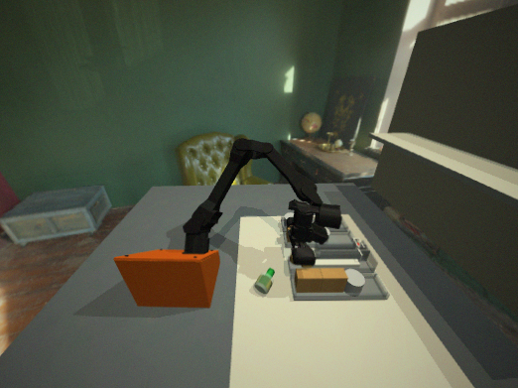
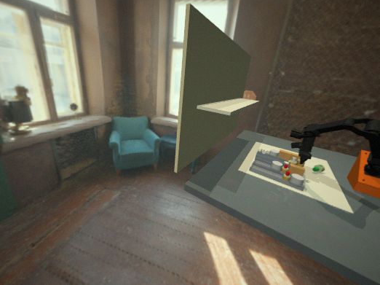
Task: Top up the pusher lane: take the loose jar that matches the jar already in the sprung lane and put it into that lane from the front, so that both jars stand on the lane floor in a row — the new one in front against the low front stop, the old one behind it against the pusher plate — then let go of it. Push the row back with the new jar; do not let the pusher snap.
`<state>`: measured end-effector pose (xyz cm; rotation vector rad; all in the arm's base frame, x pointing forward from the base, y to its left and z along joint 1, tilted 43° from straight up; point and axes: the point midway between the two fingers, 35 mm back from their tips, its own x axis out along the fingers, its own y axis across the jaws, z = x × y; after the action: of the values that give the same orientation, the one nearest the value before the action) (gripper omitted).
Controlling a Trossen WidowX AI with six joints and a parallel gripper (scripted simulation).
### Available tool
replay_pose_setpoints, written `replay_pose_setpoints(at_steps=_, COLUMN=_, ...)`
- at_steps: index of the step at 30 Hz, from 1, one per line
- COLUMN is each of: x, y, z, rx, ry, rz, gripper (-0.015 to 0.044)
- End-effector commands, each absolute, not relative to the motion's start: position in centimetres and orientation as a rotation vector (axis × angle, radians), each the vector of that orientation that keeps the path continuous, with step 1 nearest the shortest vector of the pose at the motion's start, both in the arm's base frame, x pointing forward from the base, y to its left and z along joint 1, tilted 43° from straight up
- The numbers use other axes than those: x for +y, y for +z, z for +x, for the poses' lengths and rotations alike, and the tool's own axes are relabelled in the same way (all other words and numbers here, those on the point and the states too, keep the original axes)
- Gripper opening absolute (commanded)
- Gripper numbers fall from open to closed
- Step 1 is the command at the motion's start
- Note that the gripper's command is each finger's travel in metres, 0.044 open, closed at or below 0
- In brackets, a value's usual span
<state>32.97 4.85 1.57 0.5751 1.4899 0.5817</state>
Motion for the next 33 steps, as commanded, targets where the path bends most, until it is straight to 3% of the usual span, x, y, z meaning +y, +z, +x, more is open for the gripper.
replay_pose_setpoints(at_steps=1, x=4.75, y=2.01, z=33.85, rx=1.464, ry=0.584, rz=0.571, gripper=0.0)
replay_pose_setpoints(at_steps=33, x=4.88, y=1.89, z=34.01, rx=1.464, ry=0.585, rz=0.571, gripper=0.0)
